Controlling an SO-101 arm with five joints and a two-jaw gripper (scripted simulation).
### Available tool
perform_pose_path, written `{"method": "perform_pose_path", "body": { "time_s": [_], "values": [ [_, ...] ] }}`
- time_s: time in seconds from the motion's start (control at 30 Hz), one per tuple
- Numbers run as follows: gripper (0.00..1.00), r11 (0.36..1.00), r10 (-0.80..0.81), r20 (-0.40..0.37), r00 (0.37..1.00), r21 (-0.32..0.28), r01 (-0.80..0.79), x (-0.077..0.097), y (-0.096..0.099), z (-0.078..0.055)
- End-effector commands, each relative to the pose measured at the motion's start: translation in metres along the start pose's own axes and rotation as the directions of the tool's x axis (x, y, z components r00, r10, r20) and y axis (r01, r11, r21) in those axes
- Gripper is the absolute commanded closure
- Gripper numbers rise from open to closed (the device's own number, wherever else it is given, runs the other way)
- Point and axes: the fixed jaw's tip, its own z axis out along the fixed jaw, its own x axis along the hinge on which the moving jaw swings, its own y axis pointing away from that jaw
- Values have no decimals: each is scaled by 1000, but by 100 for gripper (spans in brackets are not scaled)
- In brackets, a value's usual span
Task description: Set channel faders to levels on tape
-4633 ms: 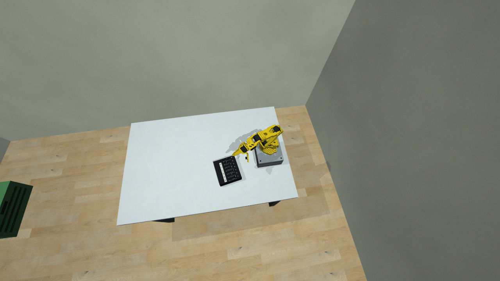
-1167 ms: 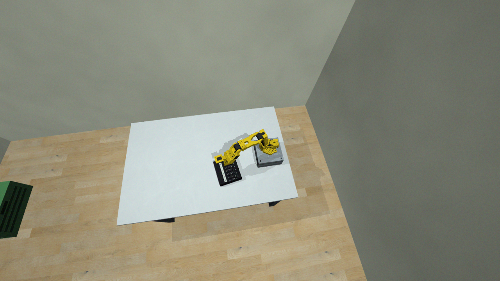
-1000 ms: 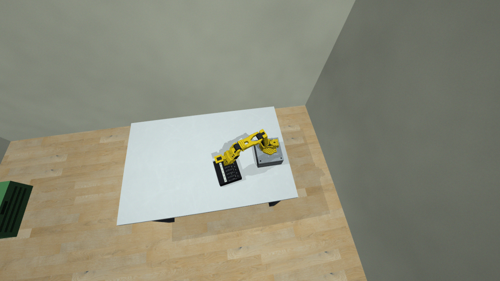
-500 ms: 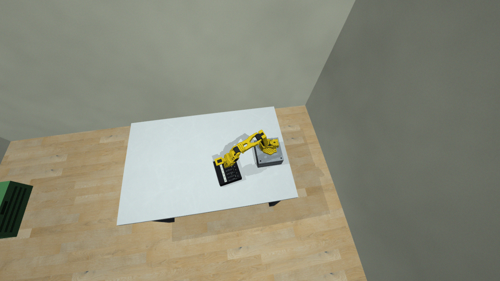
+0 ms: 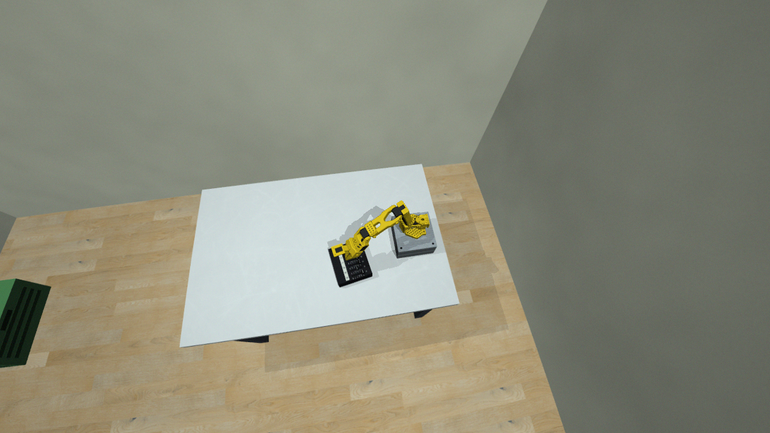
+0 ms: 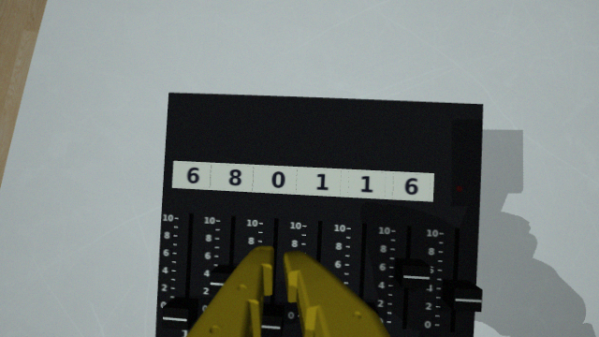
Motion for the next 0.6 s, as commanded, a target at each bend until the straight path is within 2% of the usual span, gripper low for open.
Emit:
{"method": "perform_pose_path", "body": {
  "time_s": [0.0,0.57],
  "values": [
    [100,1000,6,-30,1000,4,-6,8,-1,5],
    [100,1000,10,-37,999,5,-10,7,-1,6]
  ]
}}
